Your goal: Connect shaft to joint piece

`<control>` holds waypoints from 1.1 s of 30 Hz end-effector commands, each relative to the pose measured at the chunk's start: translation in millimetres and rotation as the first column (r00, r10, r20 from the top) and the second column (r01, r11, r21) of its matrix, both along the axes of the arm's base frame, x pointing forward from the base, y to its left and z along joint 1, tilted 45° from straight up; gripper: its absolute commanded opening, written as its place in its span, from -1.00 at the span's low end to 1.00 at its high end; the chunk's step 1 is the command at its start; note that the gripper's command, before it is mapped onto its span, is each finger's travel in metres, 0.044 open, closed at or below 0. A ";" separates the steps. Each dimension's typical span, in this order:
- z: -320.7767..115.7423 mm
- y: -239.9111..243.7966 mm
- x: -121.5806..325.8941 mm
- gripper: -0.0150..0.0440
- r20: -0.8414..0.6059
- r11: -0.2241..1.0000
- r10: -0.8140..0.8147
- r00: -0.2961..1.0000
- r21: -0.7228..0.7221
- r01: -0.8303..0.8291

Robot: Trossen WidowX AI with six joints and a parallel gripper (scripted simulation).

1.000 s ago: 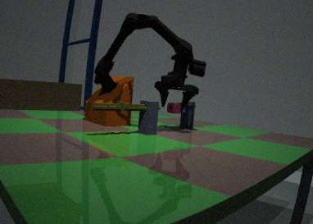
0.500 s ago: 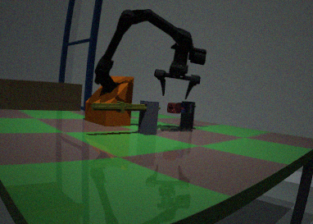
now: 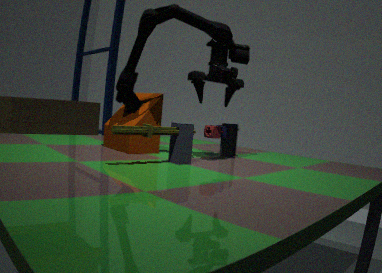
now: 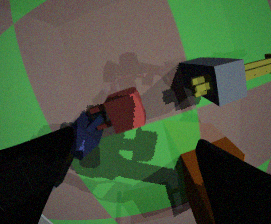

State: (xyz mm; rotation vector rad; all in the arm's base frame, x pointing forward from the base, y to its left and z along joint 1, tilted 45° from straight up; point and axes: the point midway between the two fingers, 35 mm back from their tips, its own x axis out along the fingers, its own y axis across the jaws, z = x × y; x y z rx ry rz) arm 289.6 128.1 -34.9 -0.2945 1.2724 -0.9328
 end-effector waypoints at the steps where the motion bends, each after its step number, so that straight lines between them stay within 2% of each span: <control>1: 12.0 10.0 -1.8 1.00 -0.110 0.994 0.107 0.988 0.032 -0.104; 8: 28.9 22.3 -5.6 1.00 -0.264 0.962 0.273 0.925 0.092 -0.257; 17: 30.6 23.4 -6.0 1.00 -0.278 0.957 0.289 0.916 0.099 -0.272; 22: 30.1 18.6 -4.4 1.00 -0.236 0.969 0.245 0.940 0.099 -0.228; 33: 35.4 -8.0 -1.4 1.00 -0.034 0.980 -0.036 0.999 0.192 0.042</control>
